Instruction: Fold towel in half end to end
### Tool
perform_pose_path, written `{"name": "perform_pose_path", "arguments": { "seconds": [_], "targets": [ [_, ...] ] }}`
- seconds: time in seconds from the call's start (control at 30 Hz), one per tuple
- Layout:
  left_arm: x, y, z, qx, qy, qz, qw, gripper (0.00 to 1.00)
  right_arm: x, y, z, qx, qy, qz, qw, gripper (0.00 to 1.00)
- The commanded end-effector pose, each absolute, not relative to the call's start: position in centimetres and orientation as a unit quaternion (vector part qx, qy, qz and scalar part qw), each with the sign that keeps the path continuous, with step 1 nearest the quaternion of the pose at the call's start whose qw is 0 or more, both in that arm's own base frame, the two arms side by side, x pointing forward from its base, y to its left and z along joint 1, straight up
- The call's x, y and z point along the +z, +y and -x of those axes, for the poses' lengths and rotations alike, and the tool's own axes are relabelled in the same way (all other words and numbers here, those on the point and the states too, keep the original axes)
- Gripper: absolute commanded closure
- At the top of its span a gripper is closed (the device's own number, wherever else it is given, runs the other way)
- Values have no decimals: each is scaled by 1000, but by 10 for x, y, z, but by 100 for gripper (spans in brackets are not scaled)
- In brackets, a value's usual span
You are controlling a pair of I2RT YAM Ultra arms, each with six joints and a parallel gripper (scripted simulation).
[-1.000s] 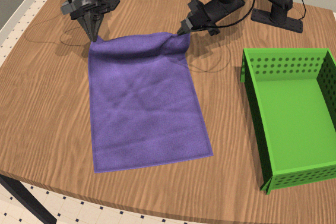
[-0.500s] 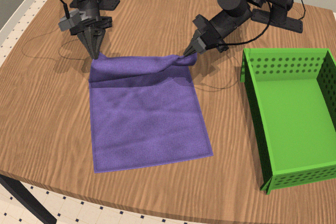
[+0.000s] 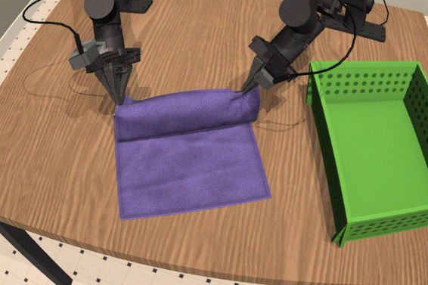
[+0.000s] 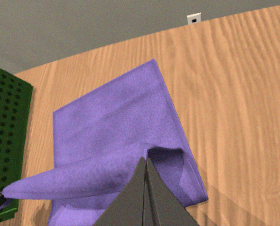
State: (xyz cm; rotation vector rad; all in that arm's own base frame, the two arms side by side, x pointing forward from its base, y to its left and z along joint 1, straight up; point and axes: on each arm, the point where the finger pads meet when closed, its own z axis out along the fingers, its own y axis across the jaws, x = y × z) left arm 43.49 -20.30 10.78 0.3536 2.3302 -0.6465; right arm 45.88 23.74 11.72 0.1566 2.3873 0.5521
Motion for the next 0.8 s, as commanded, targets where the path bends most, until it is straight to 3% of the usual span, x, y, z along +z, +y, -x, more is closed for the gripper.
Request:
{"name": "perform_pose_path", "arguments": {
  "seconds": [0.0, 0.77],
  "targets": [
    [109, -192, -459, -220, 902, -98, 359, 100, 132, 243, -484, 232, 903, -45, 358, 100],
    [86, -176, -509, -178, 919, -67, 347, 100, 89, 249, -534, 222, 915, -40, 333, 100]
  ]
}}
